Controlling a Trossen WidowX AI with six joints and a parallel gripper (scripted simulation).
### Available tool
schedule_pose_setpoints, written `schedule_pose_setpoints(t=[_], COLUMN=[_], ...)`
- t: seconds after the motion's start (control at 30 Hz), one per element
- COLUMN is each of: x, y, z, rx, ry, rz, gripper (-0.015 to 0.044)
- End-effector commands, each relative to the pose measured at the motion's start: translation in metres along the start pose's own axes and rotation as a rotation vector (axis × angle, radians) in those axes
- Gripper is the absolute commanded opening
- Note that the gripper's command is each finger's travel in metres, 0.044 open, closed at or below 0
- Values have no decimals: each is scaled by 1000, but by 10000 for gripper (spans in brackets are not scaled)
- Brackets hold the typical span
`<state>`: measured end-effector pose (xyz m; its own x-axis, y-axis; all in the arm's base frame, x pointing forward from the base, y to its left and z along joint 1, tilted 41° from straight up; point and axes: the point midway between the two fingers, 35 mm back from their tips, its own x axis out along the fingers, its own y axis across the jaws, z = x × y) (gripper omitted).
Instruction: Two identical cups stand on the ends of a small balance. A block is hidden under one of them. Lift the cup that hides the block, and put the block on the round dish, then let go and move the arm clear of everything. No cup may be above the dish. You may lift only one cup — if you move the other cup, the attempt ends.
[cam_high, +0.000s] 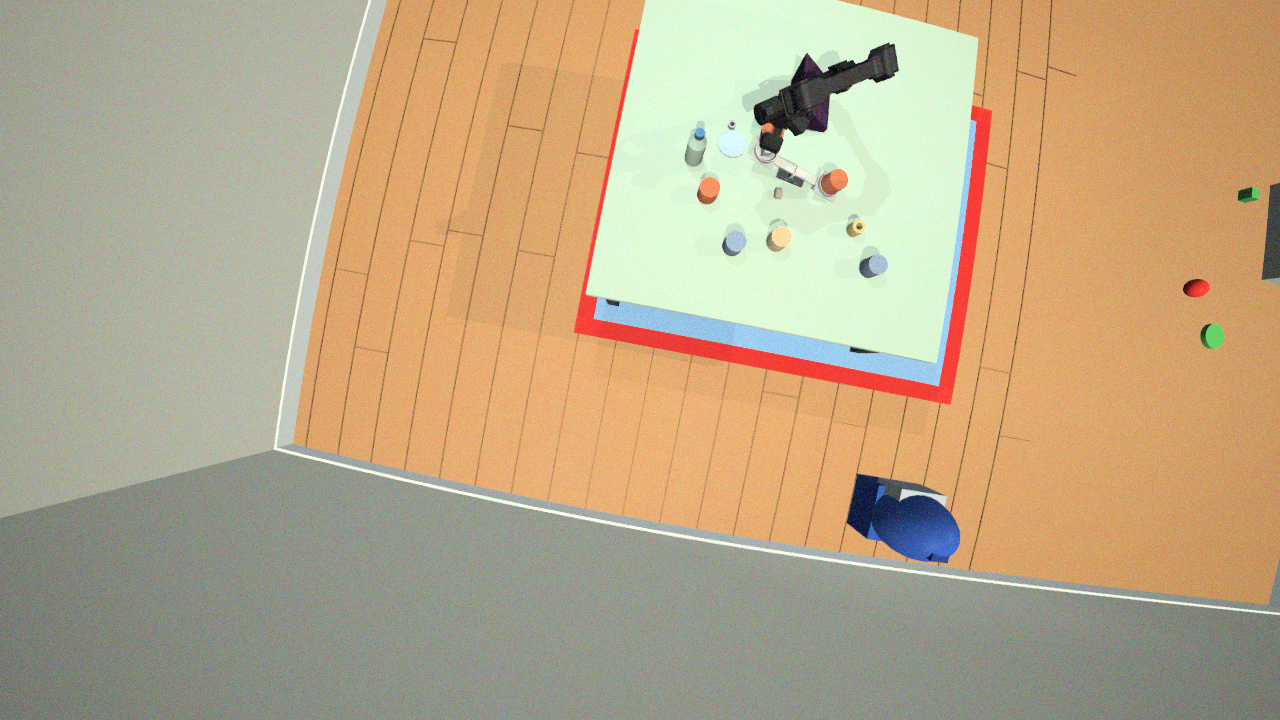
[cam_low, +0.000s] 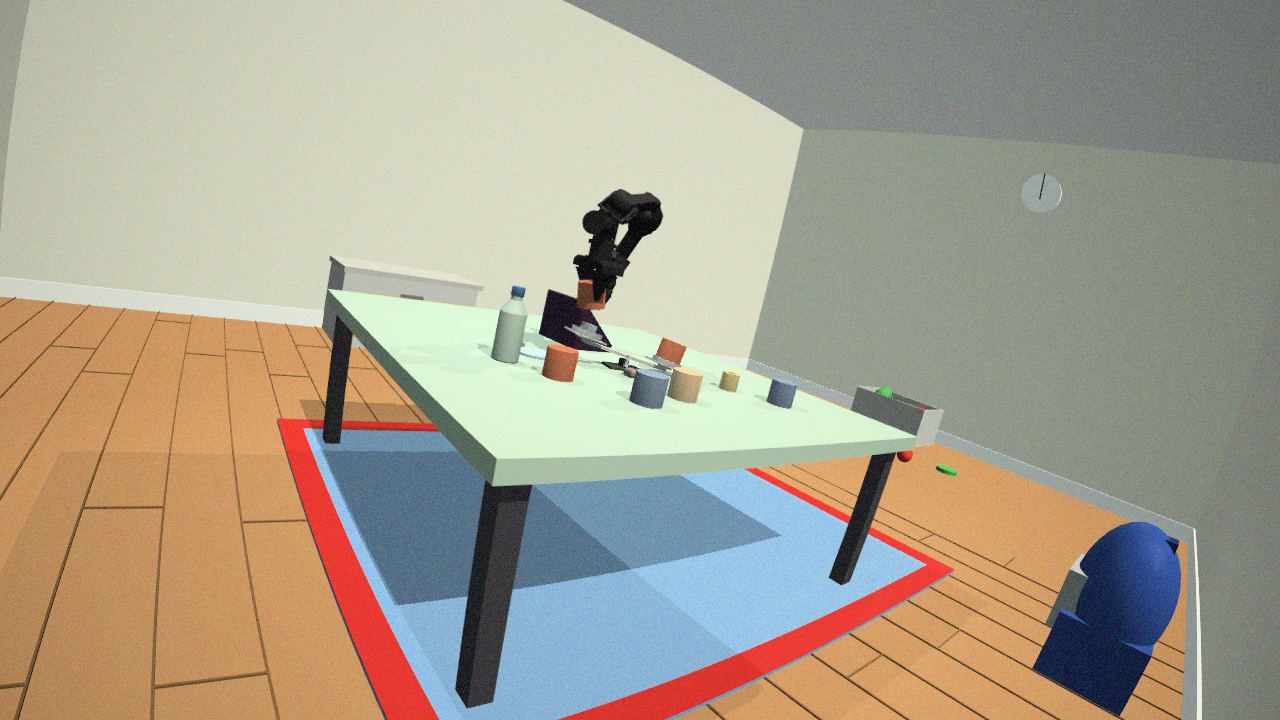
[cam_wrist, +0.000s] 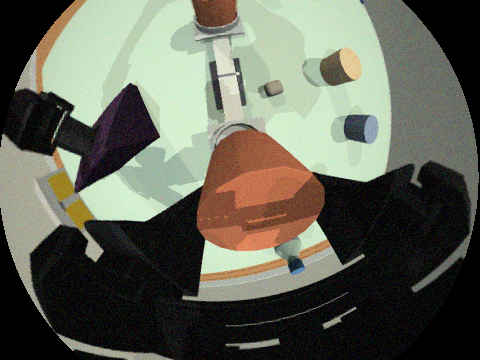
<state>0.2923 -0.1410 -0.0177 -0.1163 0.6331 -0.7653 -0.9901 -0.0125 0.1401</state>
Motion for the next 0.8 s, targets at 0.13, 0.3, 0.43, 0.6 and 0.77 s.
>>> schedule_pose_setpoints(t=[0.13, 0.3, 0.43, 0.6, 0.77], x=[-12, -6, -6, -6, -6], y=[2, 1, 1, 1, 1], z=[0, 0, 0, 0, 0], rx=[-1, 0, 0, 0, 0], ry=[3, 0, 0, 0, 0], rz=[-3, 0, 0, 0, 0], gripper=[0, 0, 0, 0, 0])
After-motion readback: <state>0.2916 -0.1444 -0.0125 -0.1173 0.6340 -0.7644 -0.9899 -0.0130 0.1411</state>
